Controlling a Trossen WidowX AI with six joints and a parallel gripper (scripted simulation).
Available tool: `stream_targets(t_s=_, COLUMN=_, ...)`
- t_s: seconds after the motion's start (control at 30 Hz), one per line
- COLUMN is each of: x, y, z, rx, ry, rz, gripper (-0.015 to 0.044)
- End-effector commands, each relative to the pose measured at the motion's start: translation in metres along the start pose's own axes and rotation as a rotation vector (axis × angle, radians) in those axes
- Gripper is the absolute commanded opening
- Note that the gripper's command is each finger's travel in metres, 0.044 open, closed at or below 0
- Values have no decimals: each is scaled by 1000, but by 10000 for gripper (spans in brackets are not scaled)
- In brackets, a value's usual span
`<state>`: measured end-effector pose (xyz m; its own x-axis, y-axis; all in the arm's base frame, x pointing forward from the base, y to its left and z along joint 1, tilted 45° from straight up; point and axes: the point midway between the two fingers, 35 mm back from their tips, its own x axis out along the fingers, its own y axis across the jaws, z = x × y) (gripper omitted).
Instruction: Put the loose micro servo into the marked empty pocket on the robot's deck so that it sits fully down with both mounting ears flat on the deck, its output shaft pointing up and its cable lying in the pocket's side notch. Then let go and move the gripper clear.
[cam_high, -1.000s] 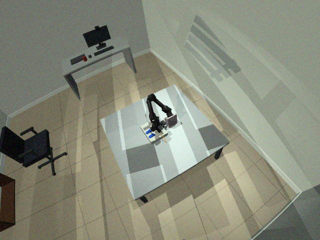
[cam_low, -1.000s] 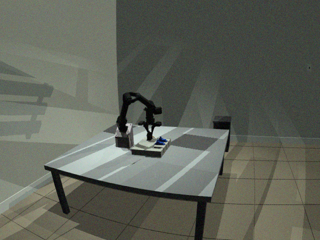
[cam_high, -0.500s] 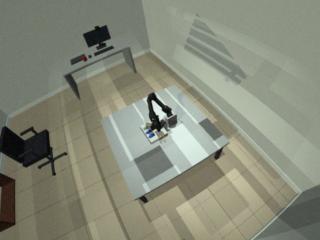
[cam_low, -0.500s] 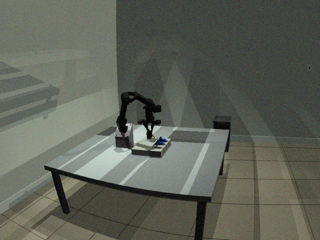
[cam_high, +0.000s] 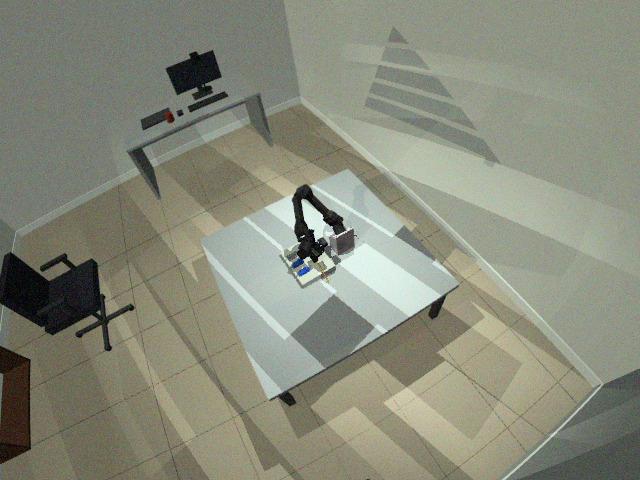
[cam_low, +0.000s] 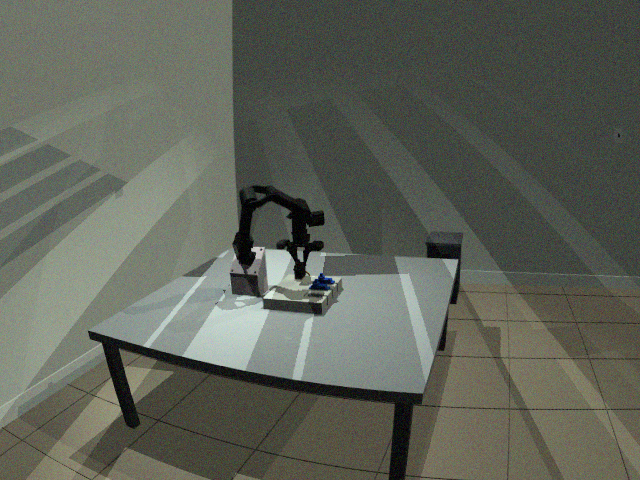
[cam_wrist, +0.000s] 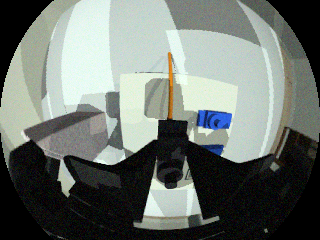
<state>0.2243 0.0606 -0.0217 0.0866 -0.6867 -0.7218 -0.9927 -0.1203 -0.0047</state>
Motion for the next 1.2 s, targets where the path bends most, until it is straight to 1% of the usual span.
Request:
stream_targets(t_s=0.0, x=-1, y=0, z=-22, rx=0, ry=4, rz=-5, gripper=0)
stream_targets(t_s=0.77, x=-1, y=0, z=-135, rx=-1, ry=10, rz=-5, gripper=0)
stream_targets(t_s=0.97, x=-1, y=0, z=-138, rx=16, ry=10, rz=-5, gripper=0)
stream_targets(t_s=1.17, x=-1, y=0, z=-138, rx=184, ry=10, rz=-6, gripper=0)
